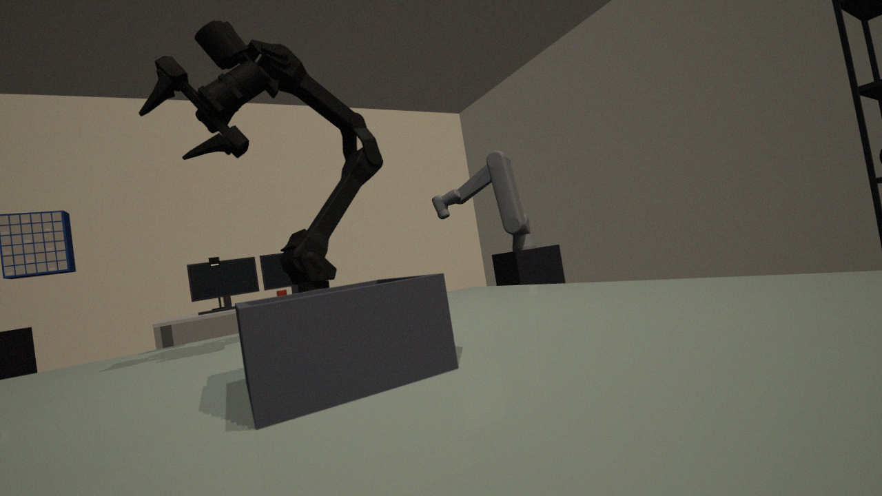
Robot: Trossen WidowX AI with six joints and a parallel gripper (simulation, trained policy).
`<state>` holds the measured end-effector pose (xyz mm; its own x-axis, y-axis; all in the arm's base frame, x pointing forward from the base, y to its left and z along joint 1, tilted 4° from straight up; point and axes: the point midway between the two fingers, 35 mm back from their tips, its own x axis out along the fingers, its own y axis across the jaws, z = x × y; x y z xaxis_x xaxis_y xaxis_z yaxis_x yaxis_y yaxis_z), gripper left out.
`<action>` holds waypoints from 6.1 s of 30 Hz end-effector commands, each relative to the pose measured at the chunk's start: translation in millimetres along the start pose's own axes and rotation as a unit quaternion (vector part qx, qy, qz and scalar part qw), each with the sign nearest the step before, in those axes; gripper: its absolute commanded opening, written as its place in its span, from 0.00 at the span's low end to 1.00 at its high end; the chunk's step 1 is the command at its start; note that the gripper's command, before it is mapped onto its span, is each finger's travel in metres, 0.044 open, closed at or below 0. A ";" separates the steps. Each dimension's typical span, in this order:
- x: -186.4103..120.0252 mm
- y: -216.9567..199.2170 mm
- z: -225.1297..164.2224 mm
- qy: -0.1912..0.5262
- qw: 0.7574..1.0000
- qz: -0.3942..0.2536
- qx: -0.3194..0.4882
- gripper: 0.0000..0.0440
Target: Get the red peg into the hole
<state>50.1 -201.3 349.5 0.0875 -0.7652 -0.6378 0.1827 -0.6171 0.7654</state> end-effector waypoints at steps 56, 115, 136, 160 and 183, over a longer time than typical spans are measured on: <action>-58.4 -281.0 -197.4 0.318 0.563 -0.166 -0.744 1.00; -62.8 -444.0 -213.0 0.349 0.402 -0.111 -0.839 0.00; -79.8 -356.2 -267.7 0.335 0.512 -0.077 -0.787 0.00; 2.2 -293.5 -330.4 0.305 0.560 -0.070 -0.767 0.00; 65.1 -314.1 -349.3 0.345 0.472 -0.098 -0.806 0.34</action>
<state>338.3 10.0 41.7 0.1207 -0.1454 -0.9820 0.7220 0.6917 -0.0137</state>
